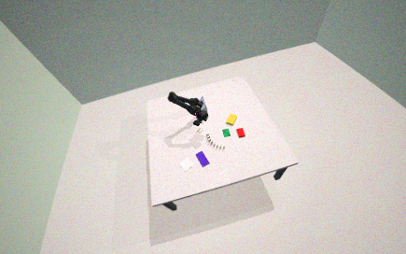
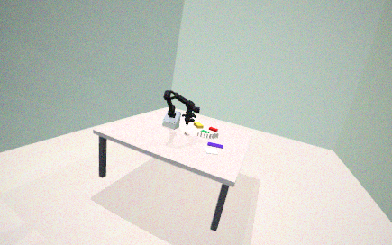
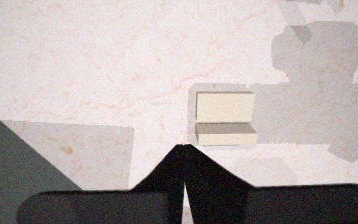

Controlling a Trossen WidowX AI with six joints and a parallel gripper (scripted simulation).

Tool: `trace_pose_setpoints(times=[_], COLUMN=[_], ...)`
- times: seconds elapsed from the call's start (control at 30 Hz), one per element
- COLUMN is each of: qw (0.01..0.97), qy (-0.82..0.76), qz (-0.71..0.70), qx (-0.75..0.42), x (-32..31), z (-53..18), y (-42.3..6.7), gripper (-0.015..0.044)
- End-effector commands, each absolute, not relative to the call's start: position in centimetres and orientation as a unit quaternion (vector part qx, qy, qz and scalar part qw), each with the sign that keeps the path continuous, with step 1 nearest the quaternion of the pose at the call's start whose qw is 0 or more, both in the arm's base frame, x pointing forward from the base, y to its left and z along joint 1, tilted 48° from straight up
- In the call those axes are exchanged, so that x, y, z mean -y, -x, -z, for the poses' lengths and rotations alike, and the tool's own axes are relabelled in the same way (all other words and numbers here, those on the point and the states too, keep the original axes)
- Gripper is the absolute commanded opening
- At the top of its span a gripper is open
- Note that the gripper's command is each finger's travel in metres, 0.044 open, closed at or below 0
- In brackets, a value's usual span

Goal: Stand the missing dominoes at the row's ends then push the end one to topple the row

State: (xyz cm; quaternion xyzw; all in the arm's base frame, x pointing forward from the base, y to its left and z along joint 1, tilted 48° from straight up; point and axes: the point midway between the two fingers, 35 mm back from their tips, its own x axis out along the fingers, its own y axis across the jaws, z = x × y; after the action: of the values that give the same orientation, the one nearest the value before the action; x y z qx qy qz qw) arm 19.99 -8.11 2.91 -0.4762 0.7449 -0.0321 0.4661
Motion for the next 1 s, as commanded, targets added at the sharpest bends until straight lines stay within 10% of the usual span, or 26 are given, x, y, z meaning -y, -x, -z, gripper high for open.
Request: trace_pose_setpoints(times=[0.0,0.97], qw=[0.468,0.467], qy=[0.474,0.475], qz=[0.032,0.034], qx=[-0.745,-0.745], x=[8.1,13.9], z=[-2.9,2.7], y=[-20.0,-19.9], gripper=[0.0000,0.0000])
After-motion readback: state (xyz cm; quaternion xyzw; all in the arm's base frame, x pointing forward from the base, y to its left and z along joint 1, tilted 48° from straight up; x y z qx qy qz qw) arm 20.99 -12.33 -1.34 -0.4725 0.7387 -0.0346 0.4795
